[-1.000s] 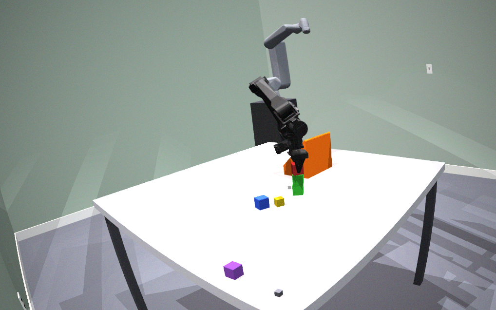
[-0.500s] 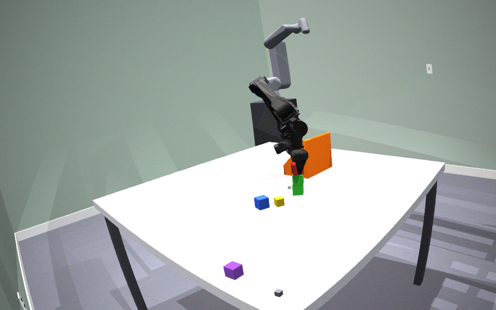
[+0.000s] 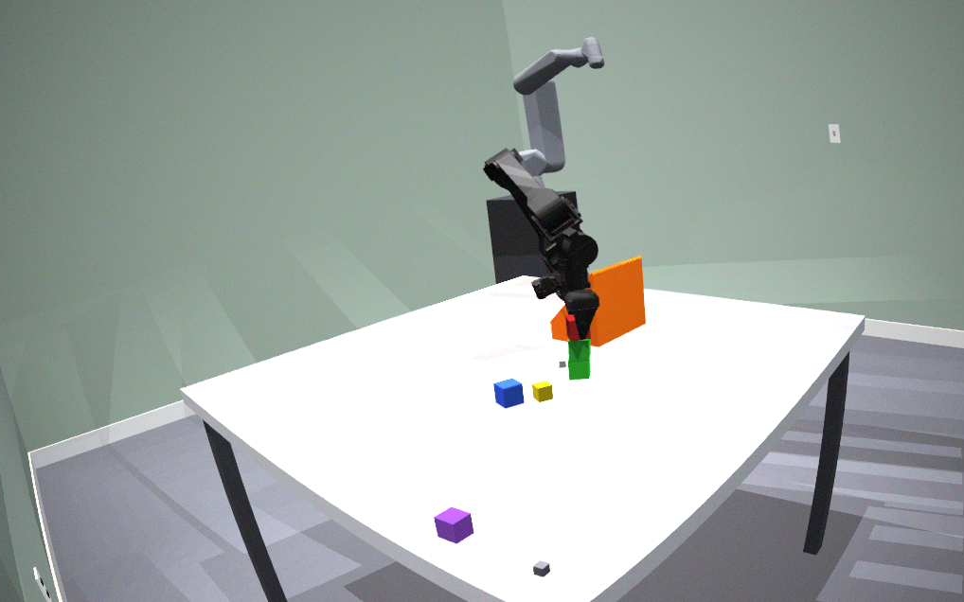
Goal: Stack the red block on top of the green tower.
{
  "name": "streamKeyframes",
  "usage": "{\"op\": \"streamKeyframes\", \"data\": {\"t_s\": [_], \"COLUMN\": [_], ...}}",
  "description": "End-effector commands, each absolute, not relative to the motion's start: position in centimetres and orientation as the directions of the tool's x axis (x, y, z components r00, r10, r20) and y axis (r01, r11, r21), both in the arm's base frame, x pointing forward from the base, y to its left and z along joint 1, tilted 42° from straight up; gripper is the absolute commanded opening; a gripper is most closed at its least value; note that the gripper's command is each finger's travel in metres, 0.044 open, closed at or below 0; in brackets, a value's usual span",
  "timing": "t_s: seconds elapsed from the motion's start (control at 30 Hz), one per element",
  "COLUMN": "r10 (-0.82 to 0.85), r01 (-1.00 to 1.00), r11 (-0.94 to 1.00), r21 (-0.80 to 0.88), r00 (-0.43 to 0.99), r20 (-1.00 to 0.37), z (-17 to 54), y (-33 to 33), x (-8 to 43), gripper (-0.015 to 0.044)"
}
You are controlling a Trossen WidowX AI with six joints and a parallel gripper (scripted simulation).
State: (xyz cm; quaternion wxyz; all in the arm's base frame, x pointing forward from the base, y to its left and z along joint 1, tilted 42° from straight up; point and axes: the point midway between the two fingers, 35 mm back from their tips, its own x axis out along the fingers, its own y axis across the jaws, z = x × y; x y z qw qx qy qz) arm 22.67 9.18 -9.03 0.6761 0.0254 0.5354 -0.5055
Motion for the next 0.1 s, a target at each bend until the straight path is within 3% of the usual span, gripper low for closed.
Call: {"op": "streamKeyframes", "data": {"t_s": [0.0,0.07], "r10": [-0.656,-0.656], "r01": [0.711,0.711], "r11": [0.488,0.488], "r21": [-0.506,-0.506], "r00": [-0.084,-0.084], "r20": [-0.75,-0.75], "z": [-9.06,-9.06], "y": [9.18,9.18], "x": [22.67,22.67], "gripper": [0.044,0.044]}}
